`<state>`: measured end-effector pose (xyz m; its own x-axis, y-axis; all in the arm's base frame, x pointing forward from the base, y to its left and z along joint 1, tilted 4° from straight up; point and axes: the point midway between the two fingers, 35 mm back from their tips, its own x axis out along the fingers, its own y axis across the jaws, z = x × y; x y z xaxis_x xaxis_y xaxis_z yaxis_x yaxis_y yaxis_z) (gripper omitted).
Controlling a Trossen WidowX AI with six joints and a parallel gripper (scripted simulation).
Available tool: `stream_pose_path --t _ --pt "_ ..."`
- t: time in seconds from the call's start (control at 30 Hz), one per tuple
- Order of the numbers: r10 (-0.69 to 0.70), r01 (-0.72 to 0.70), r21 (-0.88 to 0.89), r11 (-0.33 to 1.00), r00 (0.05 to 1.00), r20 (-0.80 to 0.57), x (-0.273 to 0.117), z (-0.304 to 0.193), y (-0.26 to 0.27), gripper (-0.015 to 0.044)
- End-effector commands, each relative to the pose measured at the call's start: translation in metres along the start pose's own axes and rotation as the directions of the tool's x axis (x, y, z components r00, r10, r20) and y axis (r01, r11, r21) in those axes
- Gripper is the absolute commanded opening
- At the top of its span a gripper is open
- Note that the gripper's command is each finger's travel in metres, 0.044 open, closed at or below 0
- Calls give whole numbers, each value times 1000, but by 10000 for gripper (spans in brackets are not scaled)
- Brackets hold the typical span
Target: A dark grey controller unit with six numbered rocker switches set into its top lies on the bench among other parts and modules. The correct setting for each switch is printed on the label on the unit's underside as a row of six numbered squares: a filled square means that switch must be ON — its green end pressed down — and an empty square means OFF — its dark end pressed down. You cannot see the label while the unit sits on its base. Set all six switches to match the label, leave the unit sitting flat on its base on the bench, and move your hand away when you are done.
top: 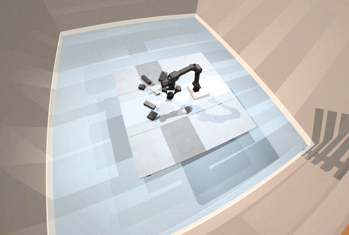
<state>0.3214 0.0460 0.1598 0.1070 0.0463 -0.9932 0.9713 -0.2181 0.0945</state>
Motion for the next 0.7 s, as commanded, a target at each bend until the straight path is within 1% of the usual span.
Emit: stream_pose_path --t 0.0,0.67 --pt "-4 4 3 1000 1000 12 2 7 0 336" --pt "-4 4 3 1000 1000 14 0 27 0 338"
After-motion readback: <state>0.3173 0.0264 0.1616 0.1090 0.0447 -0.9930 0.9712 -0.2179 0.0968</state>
